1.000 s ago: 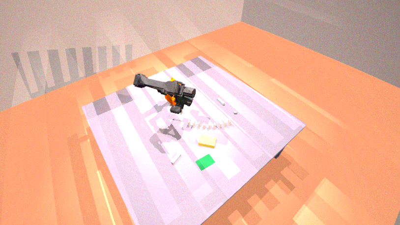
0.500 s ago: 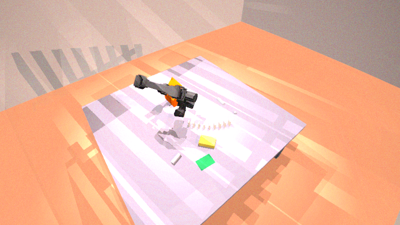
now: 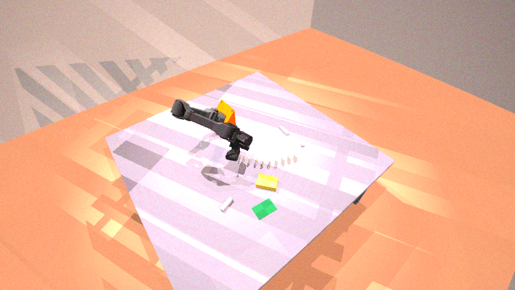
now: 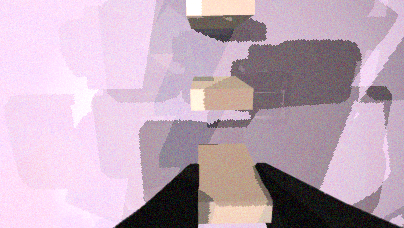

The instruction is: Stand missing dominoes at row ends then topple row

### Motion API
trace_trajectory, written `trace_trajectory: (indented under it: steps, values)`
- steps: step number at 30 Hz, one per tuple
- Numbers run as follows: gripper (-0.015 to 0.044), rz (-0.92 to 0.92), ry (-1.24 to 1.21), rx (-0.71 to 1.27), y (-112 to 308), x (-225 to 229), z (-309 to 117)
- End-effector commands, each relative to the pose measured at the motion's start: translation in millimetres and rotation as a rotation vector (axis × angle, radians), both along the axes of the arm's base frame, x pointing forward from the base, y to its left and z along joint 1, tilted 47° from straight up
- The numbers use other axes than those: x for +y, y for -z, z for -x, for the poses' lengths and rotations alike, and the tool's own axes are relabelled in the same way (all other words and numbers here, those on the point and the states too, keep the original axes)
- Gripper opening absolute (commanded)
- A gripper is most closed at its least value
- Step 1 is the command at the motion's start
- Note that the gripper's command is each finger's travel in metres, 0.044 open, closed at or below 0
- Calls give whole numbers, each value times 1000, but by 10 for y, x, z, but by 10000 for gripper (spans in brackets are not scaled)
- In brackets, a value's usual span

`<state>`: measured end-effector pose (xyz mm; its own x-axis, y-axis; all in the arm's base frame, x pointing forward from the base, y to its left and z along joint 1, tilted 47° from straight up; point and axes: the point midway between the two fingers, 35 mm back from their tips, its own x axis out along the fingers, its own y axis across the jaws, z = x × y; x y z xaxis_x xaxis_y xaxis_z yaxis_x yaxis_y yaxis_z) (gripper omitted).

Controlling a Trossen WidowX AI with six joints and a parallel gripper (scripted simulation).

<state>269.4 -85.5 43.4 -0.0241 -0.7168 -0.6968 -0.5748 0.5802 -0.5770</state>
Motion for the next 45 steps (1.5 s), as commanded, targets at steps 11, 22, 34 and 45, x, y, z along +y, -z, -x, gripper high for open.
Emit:
trace_trajectory:
  steps: [11,22,34,45]
  values:
    - [107,12,-1,12,130,-156,79]
    - [317,12,-1,12,130,-156,79]
    - [440,-5,-3,9,-214,266,-27]
    - [414,4,15,-3,-753,782,29]
